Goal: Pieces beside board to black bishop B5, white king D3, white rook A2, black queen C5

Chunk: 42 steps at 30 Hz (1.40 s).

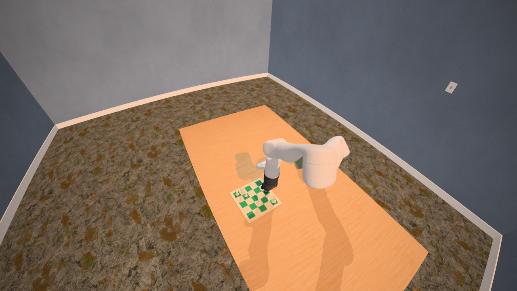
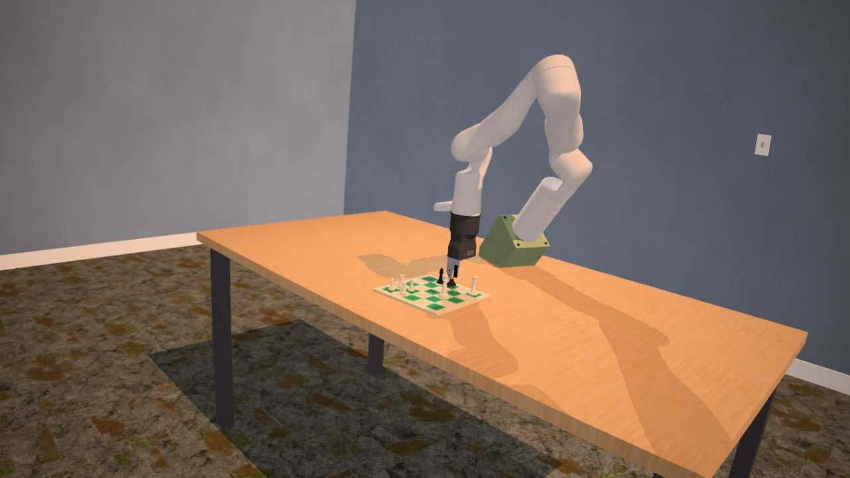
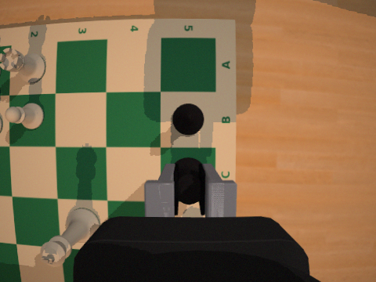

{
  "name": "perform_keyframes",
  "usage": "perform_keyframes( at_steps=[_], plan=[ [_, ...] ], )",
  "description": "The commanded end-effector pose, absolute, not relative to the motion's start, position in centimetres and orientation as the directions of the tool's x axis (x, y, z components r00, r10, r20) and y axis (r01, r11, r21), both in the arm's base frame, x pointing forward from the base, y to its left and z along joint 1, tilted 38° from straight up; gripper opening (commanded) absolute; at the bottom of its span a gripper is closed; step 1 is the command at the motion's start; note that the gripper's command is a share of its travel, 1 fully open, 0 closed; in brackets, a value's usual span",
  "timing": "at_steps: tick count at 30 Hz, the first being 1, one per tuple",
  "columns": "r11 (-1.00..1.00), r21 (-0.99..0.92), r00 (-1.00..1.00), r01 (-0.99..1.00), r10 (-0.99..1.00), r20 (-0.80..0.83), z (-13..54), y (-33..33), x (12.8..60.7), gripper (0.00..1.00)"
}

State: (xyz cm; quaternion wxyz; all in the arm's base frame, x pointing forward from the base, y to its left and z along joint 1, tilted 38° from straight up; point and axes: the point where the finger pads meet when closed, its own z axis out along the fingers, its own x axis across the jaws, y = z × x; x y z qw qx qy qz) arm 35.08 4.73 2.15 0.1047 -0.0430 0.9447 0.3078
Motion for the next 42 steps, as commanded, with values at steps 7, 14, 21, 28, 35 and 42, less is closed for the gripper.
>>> perform_keyframes(
  at_steps=[7,14,21,28,35,42],
  plan=[
    [0.807,0.572,-0.974,-0.145,-0.016,-0.225,2.18,4.68,35.11,0.0],
    [0.807,0.572,-0.974,-0.145,-0.016,-0.225,2.18,4.68,35.11,0.0],
    [0.807,0.572,-0.974,-0.145,-0.016,-0.225,2.11,4.73,35.13,0.0],
    [0.807,0.572,-0.974,-0.145,-0.016,-0.225,1.96,4.84,35.16,0.0],
    [0.807,0.572,-0.974,-0.145,-0.016,-0.225,1.86,4.92,35.18,0.0],
    [0.807,0.572,-0.974,-0.145,-0.016,-0.225,1.84,4.93,35.18,0.0]
  ],
)
